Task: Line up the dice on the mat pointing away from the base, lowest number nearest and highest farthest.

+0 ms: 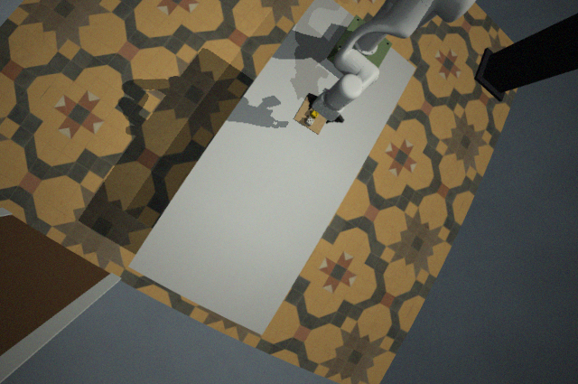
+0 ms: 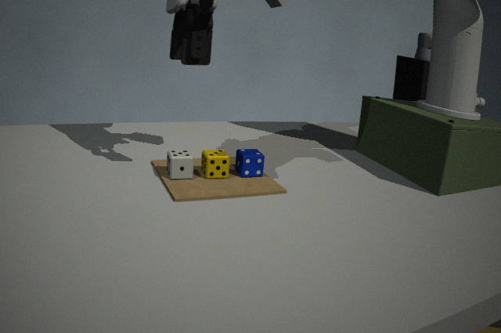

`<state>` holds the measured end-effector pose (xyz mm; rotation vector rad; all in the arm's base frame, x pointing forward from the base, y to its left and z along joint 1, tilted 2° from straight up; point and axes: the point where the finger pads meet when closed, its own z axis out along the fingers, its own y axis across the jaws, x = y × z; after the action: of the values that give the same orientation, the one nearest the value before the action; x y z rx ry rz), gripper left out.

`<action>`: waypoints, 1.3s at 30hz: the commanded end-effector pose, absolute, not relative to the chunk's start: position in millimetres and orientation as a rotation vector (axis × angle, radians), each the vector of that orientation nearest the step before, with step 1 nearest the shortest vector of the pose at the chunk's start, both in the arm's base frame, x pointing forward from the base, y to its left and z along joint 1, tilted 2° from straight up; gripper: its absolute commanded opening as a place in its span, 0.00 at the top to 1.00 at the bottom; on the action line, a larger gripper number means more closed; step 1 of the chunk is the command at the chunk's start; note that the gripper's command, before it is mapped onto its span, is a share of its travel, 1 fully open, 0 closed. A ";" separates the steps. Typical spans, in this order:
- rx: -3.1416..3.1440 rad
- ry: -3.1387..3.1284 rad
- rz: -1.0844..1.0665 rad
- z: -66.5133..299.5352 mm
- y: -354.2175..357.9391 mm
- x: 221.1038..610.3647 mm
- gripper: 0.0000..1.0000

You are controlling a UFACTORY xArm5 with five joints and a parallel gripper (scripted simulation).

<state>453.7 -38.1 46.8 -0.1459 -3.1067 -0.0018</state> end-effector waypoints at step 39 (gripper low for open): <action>-0.146 -3.112 -0.001 88.7 -37.5 456.5 0.00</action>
<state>455.2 -37.4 87.2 -0.1459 -3.1077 -0.0016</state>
